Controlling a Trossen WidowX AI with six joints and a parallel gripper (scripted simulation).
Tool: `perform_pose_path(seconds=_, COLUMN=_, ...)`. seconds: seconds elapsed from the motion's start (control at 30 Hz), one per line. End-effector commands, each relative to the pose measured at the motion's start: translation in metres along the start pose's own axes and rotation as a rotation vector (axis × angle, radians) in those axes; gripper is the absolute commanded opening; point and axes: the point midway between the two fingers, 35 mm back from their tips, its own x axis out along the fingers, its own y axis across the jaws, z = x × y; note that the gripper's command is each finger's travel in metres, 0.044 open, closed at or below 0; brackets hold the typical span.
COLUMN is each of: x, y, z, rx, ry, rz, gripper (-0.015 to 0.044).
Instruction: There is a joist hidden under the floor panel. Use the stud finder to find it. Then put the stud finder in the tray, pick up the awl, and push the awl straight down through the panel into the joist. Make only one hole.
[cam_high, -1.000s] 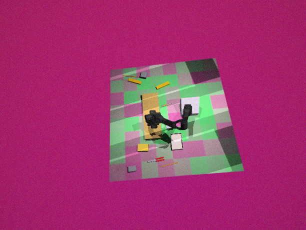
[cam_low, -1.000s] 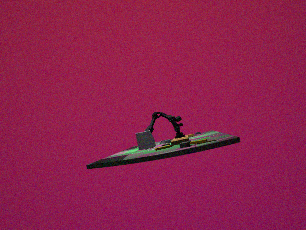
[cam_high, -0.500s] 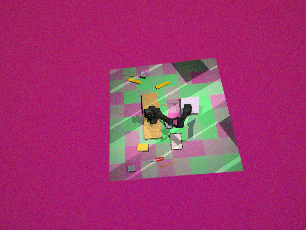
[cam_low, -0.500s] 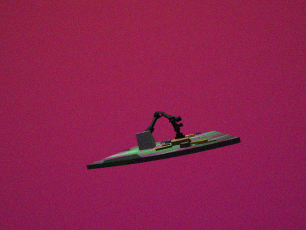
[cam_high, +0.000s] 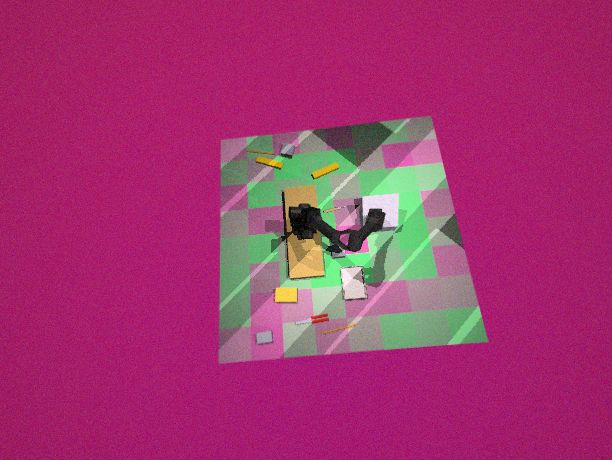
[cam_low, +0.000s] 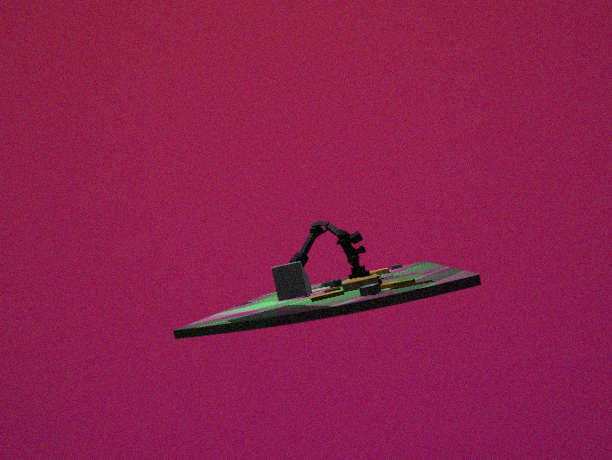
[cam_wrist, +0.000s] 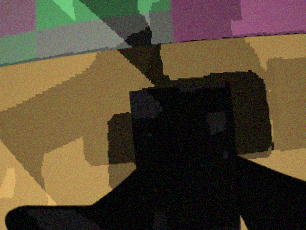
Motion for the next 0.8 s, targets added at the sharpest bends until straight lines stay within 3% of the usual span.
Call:
perform_pose_path(seconds=0.0, x=0.001, y=-0.015, z=0.001, rx=0.003, ry=0.001, rz=-0.002, gripper=0.0)
perform_pose_path(seconds=0.77, x=0.0, y=-0.086, z=0.0, rx=0.001, ry=0.0, rz=-0.005, gripper=0.0)
